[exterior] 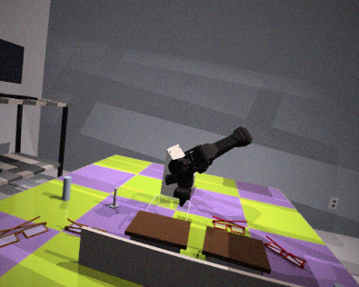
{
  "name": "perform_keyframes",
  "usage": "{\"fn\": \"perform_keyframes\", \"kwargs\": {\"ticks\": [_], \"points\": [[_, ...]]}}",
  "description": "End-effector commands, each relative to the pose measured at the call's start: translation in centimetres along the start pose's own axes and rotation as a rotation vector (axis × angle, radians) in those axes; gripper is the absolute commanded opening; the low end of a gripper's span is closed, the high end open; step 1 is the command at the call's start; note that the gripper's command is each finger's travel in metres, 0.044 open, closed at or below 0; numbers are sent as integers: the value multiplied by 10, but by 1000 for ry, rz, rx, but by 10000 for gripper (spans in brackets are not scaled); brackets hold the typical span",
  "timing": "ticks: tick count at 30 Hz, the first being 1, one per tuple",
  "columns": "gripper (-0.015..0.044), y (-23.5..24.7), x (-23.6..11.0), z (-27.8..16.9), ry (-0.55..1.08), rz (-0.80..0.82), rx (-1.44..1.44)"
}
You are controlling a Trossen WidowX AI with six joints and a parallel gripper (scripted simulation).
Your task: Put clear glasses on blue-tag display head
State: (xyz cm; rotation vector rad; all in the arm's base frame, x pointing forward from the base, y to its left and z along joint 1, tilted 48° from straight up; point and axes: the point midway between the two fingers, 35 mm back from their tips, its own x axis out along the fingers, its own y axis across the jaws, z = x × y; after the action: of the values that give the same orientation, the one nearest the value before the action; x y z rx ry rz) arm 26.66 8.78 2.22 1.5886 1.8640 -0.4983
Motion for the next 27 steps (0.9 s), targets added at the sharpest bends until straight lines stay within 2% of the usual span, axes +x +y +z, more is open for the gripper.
{"fn": "perform_keyframes", "kwargs": {"ticks": [1, 27], "points": [[0, 8, 0, -1, 3, 4, 1], [0, 48, 0, -1, 3, 6, 0]]}}
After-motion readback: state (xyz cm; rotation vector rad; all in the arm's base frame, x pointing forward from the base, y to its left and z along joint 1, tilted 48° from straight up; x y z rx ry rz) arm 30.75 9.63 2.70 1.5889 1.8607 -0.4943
